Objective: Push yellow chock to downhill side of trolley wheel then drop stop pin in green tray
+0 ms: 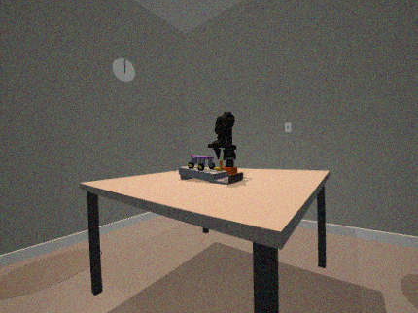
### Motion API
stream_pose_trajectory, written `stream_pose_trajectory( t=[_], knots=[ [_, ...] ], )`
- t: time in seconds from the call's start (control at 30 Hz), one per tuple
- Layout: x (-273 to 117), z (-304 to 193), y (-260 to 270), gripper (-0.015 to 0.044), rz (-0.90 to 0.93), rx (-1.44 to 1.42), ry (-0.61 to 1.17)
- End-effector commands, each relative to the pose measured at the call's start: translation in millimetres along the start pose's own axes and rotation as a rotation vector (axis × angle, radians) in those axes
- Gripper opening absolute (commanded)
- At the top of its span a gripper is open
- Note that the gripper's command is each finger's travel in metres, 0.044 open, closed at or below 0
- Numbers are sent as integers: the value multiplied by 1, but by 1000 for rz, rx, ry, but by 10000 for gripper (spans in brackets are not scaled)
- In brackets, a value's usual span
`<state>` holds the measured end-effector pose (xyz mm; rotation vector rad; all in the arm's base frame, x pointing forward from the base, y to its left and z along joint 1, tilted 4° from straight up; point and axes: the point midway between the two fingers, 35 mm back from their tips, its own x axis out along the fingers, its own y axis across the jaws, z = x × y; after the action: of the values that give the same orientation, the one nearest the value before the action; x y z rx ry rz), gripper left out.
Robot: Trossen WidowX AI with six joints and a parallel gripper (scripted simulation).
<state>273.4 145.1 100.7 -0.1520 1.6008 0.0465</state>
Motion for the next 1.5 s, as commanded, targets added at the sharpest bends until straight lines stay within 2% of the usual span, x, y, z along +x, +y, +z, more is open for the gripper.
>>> stream_pose_trajectory(
  t=[0.0, 0.17, 0.3, 0.43, 0.6, 0.9, 1.47],
  knots=[
    [-15, 1, 0, 190, -2, 4, -4],
    [-24, 1, 0, 190, -2, 4, -4],
    [-17, 1, 0, 295, 1, 0, -2],
    [-22, 8, -8, 190, 17, -42, -30],
    [-29, 17, -21, 190, 24, -123, -64],
    [-33, 30, -60, 190, -40, -451, -66],
    [-39, 38, -140, 190, -145, -1092, 30]
  ],
)
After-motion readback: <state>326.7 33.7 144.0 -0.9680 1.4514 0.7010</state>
